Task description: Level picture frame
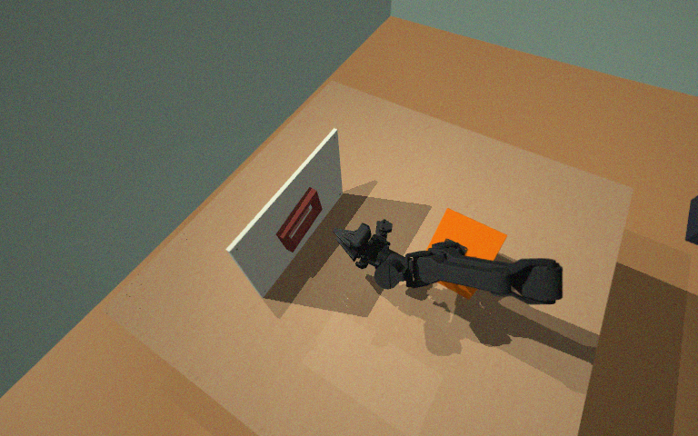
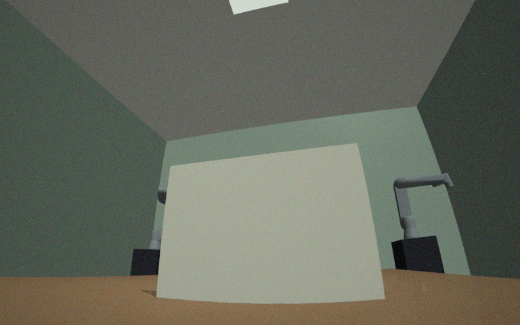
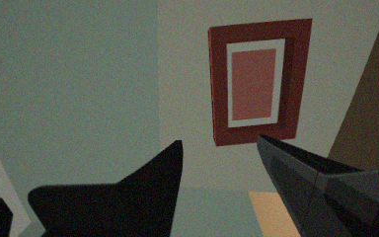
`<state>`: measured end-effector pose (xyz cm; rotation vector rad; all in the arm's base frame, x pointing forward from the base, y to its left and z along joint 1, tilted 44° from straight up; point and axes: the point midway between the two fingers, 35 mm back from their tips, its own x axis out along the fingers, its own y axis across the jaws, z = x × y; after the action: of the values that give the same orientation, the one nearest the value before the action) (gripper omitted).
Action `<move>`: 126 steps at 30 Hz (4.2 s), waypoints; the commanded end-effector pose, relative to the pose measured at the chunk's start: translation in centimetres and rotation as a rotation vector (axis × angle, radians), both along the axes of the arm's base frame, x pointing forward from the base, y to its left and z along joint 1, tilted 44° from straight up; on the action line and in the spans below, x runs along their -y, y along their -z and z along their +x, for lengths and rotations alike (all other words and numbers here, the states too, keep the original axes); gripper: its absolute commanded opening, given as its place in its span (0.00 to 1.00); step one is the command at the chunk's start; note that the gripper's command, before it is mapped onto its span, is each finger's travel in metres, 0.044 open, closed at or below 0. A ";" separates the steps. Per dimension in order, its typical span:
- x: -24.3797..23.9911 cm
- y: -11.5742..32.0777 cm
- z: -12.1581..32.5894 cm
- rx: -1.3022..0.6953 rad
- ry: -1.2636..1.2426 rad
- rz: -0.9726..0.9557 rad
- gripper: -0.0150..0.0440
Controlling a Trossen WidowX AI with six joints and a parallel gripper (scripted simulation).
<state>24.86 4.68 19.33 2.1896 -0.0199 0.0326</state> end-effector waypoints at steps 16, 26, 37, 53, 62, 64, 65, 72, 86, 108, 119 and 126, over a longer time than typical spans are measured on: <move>-0.5 1.6 2.1 -0.008 0.003 -0.003 0.69; -0.6 0.9 7.4 -0.005 0.003 -0.003 0.69; -0.4 1.4 9.9 -0.004 0.003 -0.004 0.69; -0.4 1.4 10.5 -0.003 0.003 -0.004 0.69; -0.4 1.3 11.9 -0.003 0.003 -0.004 0.69; -0.4 1.3 12.2 -0.002 0.003 -0.004 0.69; -0.4 1.3 12.4 -0.002 0.003 -0.004 0.69; -0.4 1.3 13.5 -0.002 0.003 -0.004 0.69; -0.4 1.3 13.9 -0.001 0.003 -0.004 0.69; -0.4 1.3 13.9 -0.001 0.003 -0.004 0.69; -0.4 1.3 13.9 -0.001 0.003 -0.004 0.39; -0.4 1.3 13.9 -0.001 0.003 -0.004 0.25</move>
<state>38.78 5.05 18.08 2.1834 -0.0249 0.0282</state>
